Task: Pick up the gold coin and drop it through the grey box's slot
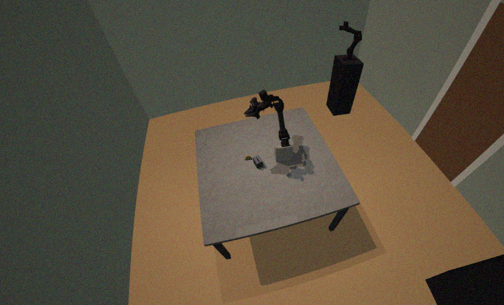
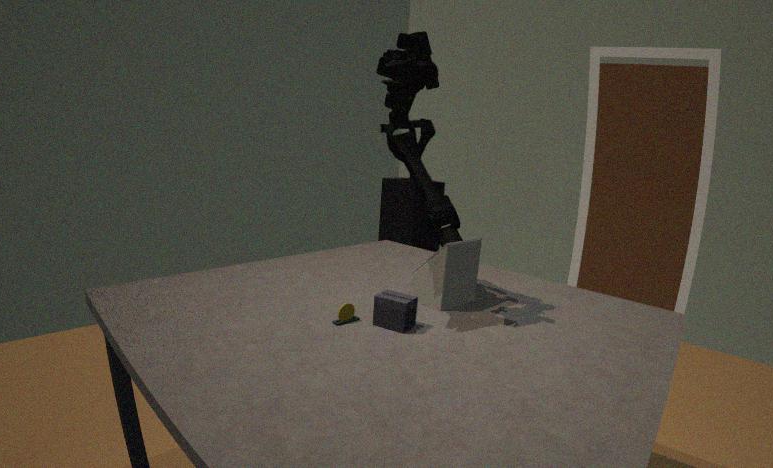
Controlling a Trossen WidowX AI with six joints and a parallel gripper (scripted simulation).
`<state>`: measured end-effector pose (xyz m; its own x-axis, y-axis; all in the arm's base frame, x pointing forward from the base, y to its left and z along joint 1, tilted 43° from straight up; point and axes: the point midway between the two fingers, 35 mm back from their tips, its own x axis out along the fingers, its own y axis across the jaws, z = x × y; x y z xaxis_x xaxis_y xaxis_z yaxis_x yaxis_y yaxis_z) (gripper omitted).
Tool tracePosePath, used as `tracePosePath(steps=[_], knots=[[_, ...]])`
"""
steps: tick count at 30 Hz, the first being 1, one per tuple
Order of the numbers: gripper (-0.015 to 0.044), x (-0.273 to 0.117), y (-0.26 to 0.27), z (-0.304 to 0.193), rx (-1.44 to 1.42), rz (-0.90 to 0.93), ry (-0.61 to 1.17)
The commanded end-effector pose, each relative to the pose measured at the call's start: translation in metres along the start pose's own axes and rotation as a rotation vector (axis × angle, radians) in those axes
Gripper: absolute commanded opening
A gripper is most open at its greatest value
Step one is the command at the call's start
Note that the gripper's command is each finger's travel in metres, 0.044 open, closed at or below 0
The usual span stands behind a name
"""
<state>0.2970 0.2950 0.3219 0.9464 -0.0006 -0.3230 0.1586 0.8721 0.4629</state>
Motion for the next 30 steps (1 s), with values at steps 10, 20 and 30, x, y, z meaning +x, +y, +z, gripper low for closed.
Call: tracePosePath(steps=[10, 20, 30], knots=[[0.0161, 0.134, -0.175, -0.028, -0.546, -0.531, 0.244], [0.0161, 0.160, -0.315, -0.045, -0.748, -0.819, 0.608], [0.0161, 0.147, -0.412, -0.063, -0.863, -0.964, 0.990]])
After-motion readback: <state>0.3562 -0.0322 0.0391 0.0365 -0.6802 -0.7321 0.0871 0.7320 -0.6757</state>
